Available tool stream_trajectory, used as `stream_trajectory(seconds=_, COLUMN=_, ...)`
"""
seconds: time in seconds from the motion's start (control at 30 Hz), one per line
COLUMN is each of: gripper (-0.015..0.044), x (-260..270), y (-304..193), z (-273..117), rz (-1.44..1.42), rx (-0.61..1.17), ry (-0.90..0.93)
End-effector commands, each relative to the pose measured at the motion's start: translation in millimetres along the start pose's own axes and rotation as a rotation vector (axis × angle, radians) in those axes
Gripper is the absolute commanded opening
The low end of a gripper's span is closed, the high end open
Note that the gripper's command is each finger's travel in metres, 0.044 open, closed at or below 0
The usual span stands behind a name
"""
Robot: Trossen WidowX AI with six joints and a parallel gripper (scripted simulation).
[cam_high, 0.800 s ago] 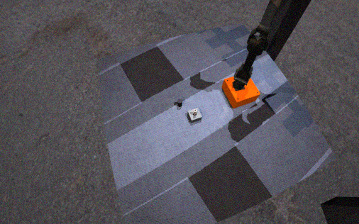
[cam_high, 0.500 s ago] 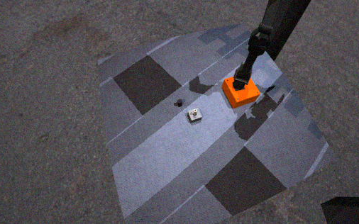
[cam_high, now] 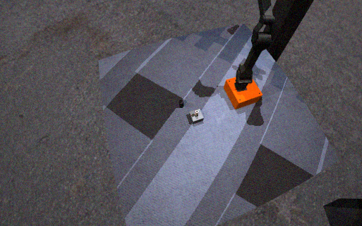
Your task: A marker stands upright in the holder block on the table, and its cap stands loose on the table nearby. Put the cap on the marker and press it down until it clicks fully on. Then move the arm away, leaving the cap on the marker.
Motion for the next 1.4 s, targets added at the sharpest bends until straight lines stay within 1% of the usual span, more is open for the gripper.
stream_trajectory(seconds=0.0, gripper=0.0241, x=-53, y=-24, z=9, rz=-0.141, rx=0.064, ry=-0.156)
stream_trajectory(seconds=0.17, gripper=0.0241, x=-123, y=-52, z=5, rz=-0.330, rx=0.154, ry=-0.332)
stream_trajectory(seconds=0.33, gripper=0.0241, x=-199, y=-73, z=-13, rz=-0.535, rx=0.262, ry=-0.508)
stream_trajectory(seconds=0.5, gripper=0.0241, x=-272, y=-85, z=-45, rz=-0.750, rx=0.383, ry=-0.669)
stream_trajectory(seconds=0.7, gripper=0.0241, x=-349, y=-84, z=-98, rz=-0.986, rx=0.512, ry=-0.826)
stream_trajectory(seconds=0.87, gripper=0.0241, x=-406, y=-70, z=-145, rz=-1.212, rx=0.631, ry=-0.942)
stream_trajectory(seconds=1.0, gripper=0.0241, x=-448, y=-47, z=-189, rz=-1.433, rx=0.744, ry=-1.023)
stream_trajectory(seconds=1.2, gripper=0.0241, x=-496, y=-3, z=-253, rz=-1.742, rx=0.909, ry=-1.118)
stream_trajectory(seconds=1.37, gripper=0.0241, x=-529, y=48, z=-308, rz=-1.998, rx=1.054, ry=-1.202)
Point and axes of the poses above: the point midway between the two fingers, 35 mm back from their tips, its own z axis out along the fingers, its own x axis across the jaws, y = z × x, the point moved 5 cm from there along -z, back along the fingers, and after that the axes turned 4 degrees about -z, right-handed, at the moved point
